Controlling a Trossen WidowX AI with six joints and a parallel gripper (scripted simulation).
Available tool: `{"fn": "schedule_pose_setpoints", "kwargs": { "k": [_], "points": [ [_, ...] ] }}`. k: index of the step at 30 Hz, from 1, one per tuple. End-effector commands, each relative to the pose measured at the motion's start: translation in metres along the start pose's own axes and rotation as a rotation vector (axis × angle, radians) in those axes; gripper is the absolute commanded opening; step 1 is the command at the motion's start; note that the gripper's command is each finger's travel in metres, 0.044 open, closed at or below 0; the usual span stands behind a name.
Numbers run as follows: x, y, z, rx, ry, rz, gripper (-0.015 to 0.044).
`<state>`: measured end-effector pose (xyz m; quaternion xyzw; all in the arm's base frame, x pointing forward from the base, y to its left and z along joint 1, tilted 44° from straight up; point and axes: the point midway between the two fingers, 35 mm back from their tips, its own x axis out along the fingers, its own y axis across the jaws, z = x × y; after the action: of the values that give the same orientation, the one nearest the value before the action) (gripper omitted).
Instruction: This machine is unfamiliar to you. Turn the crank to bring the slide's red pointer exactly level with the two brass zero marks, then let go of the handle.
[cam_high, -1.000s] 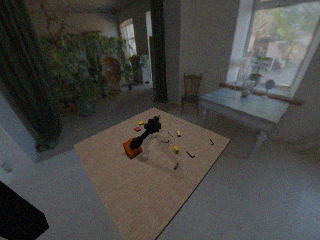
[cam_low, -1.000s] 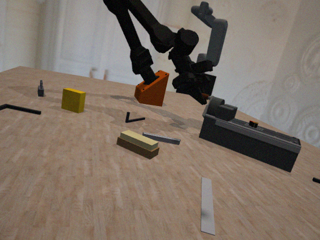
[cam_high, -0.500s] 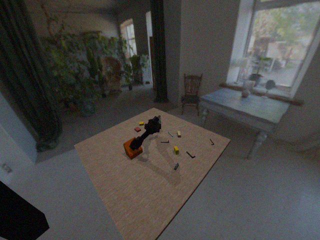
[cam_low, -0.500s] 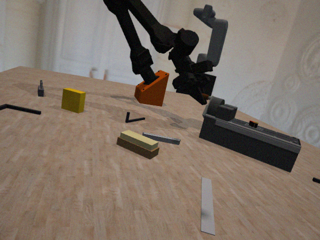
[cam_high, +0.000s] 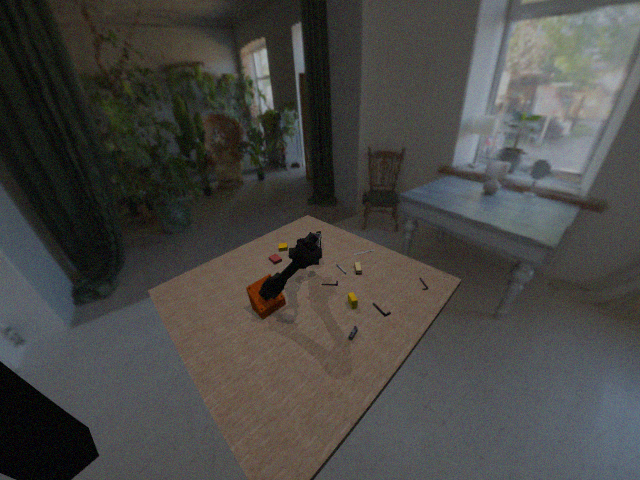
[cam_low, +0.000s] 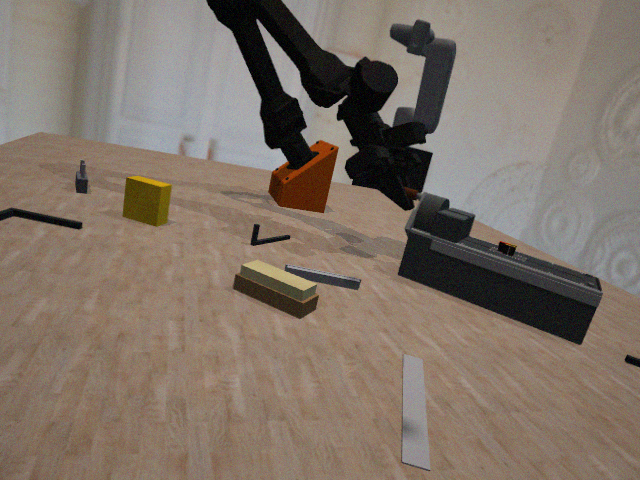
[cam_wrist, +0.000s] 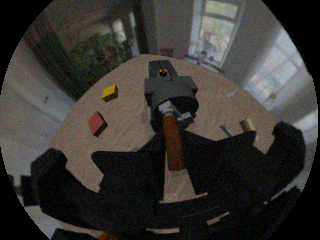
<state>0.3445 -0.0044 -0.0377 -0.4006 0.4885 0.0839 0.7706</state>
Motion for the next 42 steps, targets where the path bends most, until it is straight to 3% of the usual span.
{"fn": "schedule_pose_setpoints", "kwargs": {
  "k": [1, 42],
  "points": [
    [0.0035, 0.0078, -0.0036, -0.005, 0.006, 0.023, 0.0],
    [0.0095, 0.0128, -0.0093, -0.005, 0.006, 0.023, 0.0]
  ]
}}
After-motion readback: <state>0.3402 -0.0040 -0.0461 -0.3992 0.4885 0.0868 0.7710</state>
